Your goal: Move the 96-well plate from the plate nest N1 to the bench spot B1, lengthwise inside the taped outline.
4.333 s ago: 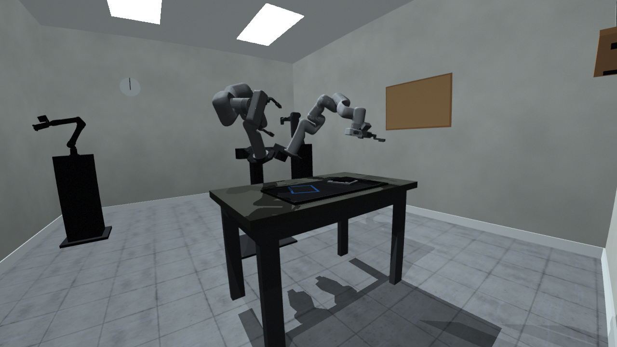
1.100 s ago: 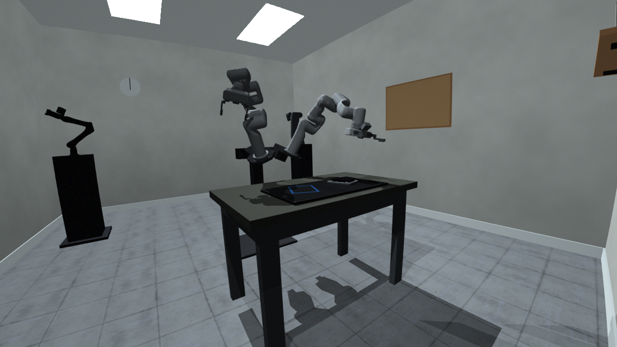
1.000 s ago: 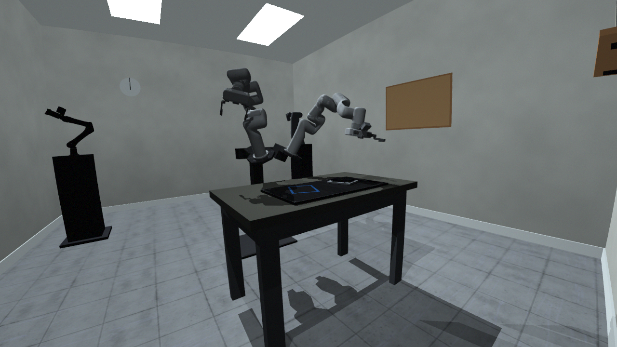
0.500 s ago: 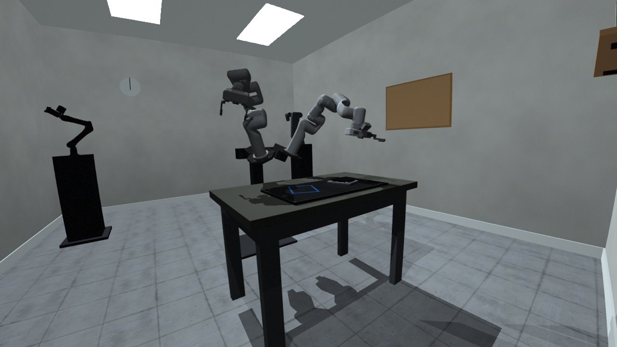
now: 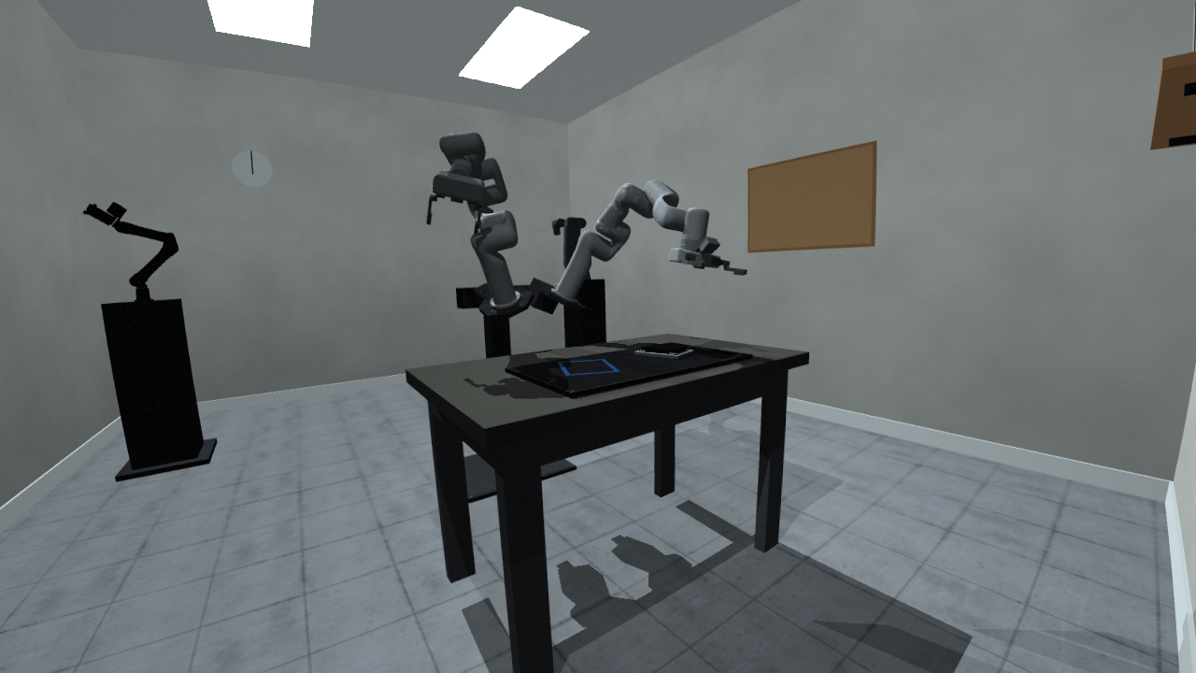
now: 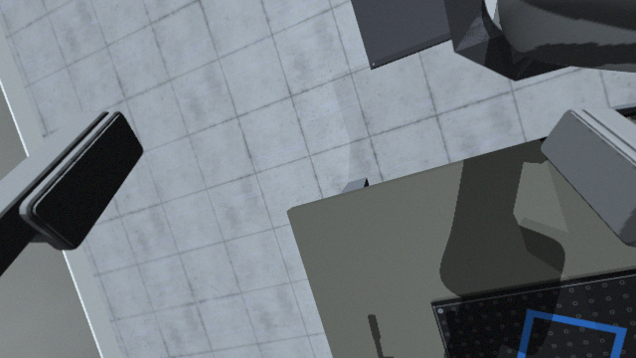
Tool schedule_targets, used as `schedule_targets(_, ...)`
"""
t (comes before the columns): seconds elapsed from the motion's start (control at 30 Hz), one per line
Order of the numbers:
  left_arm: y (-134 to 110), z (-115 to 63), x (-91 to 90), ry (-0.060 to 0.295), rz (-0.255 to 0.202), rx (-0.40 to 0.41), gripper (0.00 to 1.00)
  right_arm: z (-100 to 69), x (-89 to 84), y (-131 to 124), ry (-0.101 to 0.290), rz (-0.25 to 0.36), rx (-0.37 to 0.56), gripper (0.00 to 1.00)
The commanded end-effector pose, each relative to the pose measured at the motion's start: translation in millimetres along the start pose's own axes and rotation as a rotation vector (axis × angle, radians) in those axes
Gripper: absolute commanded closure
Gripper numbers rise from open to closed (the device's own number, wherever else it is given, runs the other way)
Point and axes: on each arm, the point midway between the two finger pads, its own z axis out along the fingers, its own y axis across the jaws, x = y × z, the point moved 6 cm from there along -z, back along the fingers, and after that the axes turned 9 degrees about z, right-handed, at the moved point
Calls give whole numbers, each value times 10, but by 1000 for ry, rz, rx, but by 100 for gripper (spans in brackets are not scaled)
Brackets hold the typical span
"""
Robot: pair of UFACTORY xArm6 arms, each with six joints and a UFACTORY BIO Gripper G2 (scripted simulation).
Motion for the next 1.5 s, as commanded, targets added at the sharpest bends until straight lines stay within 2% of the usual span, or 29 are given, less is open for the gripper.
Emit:
schedule_targets(0.0, 6, 7, -26, -5, 0, -1, 0, -21, 9, -19, 17, -26, -3, 0)
schedule_targets(0.2, 6, 7, -26, -5, 0, -1, 0, -58, 35, -83, 56, -99, -12, 0)
schedule_targets(0.27, 6, 7, -26, -5, 0, -1, 0, -58, 35, -83, 56, -99, -12, 0)
schedule_targets(0.5, 6, 7, -26, -5, 0, -1, 0, -121, 65, -192, 121, -218, -27, 0)
schedule_targets(0.77, 6, 7, -26, -5, 0, -1, 0, -213, 76, -357, 215, -393, -48, 0)
schedule_targets(0.83, 6, 7, -26, -5, 0, -1, 0, -213, 76, -357, 215, -393, -48, 0)
schedule_targets(1.33, 6, 7, -26, -5, 0, -1, 0, -392, -27, -712, 422, -775, -96, 0)
schedule_targets(1.4, 6, 7, -26, -5, 0, -1, 0, -392, -27, -712, 422, -775, -96, 0)
schedule_targets(1.47, 6, 7, -26, -5, 0, -1, 0, -413, -53, -755, 450, -825, -103, 0)
